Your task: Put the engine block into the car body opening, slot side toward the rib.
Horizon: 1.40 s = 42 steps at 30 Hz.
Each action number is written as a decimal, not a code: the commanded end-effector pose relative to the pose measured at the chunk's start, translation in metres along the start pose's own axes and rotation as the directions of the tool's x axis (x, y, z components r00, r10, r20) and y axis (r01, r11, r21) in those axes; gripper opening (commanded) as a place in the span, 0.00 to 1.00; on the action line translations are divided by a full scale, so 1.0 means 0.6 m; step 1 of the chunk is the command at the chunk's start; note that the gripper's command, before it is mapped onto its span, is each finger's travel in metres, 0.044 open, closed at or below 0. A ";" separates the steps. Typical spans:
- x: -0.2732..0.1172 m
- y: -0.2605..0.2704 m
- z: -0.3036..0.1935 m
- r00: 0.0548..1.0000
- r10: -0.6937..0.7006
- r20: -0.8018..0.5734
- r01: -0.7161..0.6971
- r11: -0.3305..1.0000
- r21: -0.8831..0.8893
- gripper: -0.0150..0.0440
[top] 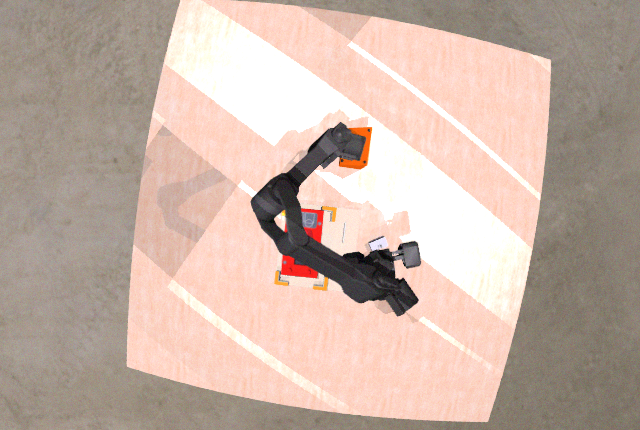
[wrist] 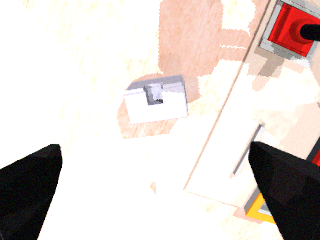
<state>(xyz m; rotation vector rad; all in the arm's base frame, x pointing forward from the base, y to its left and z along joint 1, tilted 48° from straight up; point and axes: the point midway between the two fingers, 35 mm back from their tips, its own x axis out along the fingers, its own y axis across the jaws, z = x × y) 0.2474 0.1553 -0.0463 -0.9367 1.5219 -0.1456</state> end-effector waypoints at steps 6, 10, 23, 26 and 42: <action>0.027 0.023 -0.017 0.990 -0.141 -0.019 0.135 0.971 -0.196 1.00; 0.046 0.021 -0.016 0.990 -0.141 -0.019 0.135 0.971 -0.196 1.00; 0.134 0.006 -0.018 0.989 -0.144 -0.019 0.138 0.971 -0.195 1.00; 0.136 0.005 -0.018 0.989 -0.144 -0.019 0.138 0.971 -0.195 1.00; 0.179 -0.002 -0.018 0.989 -0.145 -0.020 0.139 0.971 -0.196 1.00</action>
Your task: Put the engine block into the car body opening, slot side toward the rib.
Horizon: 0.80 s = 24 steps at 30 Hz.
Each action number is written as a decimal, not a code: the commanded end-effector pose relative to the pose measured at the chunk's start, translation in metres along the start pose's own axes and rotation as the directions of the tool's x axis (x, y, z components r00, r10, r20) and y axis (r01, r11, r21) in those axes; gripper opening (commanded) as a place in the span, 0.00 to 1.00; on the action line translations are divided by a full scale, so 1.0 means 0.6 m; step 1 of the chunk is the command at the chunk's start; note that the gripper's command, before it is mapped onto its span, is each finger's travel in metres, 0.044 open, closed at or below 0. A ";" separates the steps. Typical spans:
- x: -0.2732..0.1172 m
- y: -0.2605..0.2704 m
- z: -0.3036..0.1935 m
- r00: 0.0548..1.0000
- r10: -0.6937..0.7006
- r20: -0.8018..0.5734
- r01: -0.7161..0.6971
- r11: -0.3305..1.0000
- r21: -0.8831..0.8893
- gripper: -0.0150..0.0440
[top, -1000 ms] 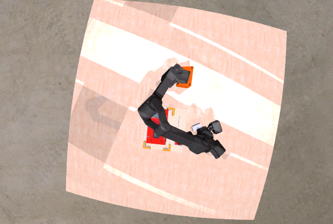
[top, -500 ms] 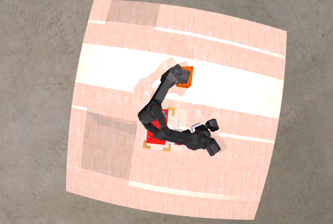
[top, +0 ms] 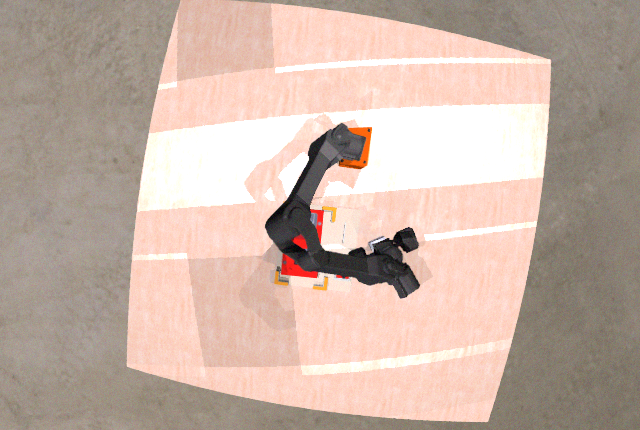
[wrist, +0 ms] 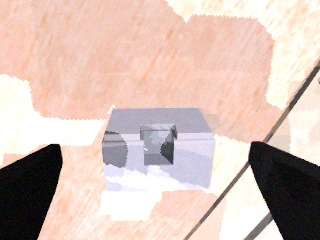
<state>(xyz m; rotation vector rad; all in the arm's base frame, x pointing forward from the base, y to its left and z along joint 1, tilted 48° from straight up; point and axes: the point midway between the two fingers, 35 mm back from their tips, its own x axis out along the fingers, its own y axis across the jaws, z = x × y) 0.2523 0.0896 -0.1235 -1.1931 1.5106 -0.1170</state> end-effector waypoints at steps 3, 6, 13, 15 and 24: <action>0.019 0.000 -0.006 1.000 -0.004 -0.010 0.004 1.000 -0.011 1.00; 0.027 0.000 -0.007 1.000 -0.005 -0.010 0.005 1.000 -0.010 1.00; 0.031 0.000 -0.007 1.000 -0.005 -0.010 0.005 1.000 -0.010 0.82; 0.031 0.000 -0.007 1.000 -0.005 -0.010 0.005 1.000 -0.010 0.73; 0.031 0.000 -0.007 1.000 -0.005 -0.010 0.005 1.000 -0.010 0.56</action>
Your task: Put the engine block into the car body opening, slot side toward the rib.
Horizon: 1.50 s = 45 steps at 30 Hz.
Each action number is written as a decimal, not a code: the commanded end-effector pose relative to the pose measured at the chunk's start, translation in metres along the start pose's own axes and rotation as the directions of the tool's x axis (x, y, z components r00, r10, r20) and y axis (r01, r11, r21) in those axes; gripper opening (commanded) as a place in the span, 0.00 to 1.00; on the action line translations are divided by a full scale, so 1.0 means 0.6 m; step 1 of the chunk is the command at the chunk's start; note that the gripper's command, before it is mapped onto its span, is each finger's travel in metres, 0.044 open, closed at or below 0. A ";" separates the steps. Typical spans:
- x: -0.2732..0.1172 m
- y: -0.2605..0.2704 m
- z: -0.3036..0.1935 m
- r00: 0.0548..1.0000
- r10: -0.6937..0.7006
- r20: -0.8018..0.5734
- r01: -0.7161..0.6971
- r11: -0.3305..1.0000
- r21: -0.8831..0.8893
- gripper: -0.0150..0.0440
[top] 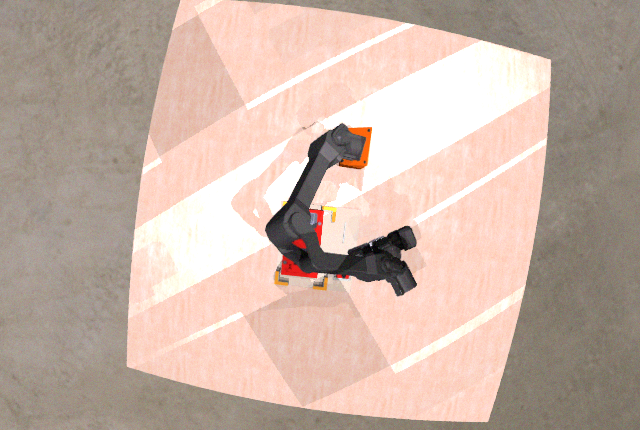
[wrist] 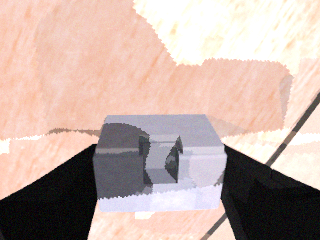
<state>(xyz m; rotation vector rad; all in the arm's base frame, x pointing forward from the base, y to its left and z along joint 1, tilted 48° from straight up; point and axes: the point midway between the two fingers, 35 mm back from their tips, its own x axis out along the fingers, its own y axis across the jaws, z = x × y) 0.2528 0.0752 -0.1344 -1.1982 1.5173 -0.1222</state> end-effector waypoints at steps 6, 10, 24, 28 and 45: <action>-0.003 0.001 0.001 1.000 -0.010 0.012 0.011 0.999 -0.050 0.30; -0.015 0.002 0.004 1.000 -0.011 0.018 0.012 0.998 -0.063 0.25; -0.082 0.004 0.007 1.000 0.002 0.019 -0.001 0.999 -0.046 0.25; -0.103 0.005 0.006 1.000 0.005 0.018 -0.004 0.999 -0.040 0.25; -0.190 0.005 -0.010 1.000 0.006 0.005 -0.006 1.000 -0.015 0.25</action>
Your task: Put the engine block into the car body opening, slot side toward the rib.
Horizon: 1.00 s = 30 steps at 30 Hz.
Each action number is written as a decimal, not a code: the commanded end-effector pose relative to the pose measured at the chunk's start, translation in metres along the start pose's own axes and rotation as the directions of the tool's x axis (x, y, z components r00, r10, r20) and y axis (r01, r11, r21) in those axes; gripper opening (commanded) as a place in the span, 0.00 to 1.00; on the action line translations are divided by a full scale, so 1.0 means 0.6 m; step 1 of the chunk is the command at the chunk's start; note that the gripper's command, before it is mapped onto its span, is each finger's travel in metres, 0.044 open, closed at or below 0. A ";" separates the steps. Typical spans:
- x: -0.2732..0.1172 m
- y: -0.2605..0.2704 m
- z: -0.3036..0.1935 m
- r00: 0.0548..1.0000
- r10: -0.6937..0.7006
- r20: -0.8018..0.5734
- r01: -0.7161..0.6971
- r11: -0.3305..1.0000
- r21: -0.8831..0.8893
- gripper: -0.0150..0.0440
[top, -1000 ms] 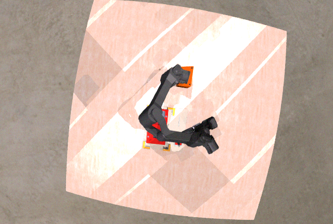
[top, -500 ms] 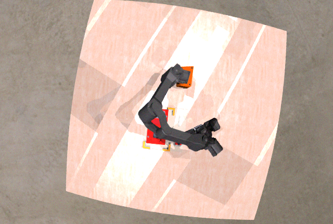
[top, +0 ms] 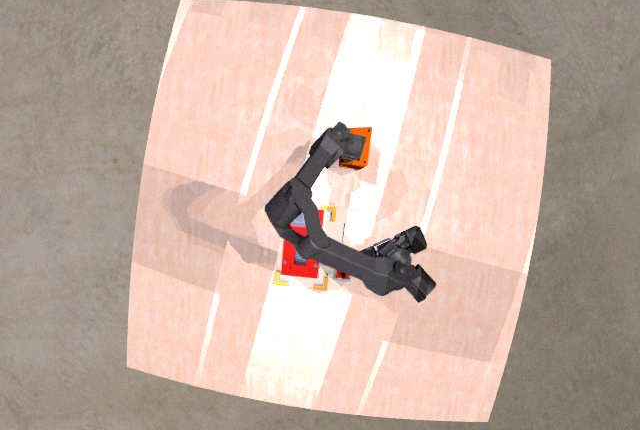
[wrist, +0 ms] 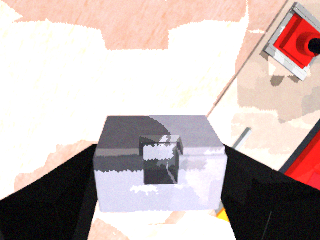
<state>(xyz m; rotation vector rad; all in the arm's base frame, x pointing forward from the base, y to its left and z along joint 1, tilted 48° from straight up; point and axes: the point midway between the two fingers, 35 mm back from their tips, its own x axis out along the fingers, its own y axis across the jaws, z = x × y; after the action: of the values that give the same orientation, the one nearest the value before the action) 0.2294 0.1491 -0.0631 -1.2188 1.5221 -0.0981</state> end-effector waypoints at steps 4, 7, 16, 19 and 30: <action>-0.035 -0.001 -0.006 1.000 0.003 -0.002 -0.003 1.000 0.019 0.25; -0.037 -0.001 -0.007 1.000 0.002 -0.002 -0.002 1.000 0.015 0.25; -0.026 -0.001 -0.007 1.000 0.002 -0.002 -0.003 0.974 -0.225 0.25; -0.025 -0.001 -0.007 1.000 0.002 -0.002 -0.003 0.946 -0.325 0.25; -0.021 -0.001 -0.007 1.000 0.002 -0.002 -0.003 0.757 -0.654 0.25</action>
<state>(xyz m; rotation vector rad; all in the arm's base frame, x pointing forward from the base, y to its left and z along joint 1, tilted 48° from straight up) 0.2244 0.1572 -0.0520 -1.7007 1.6099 0.4168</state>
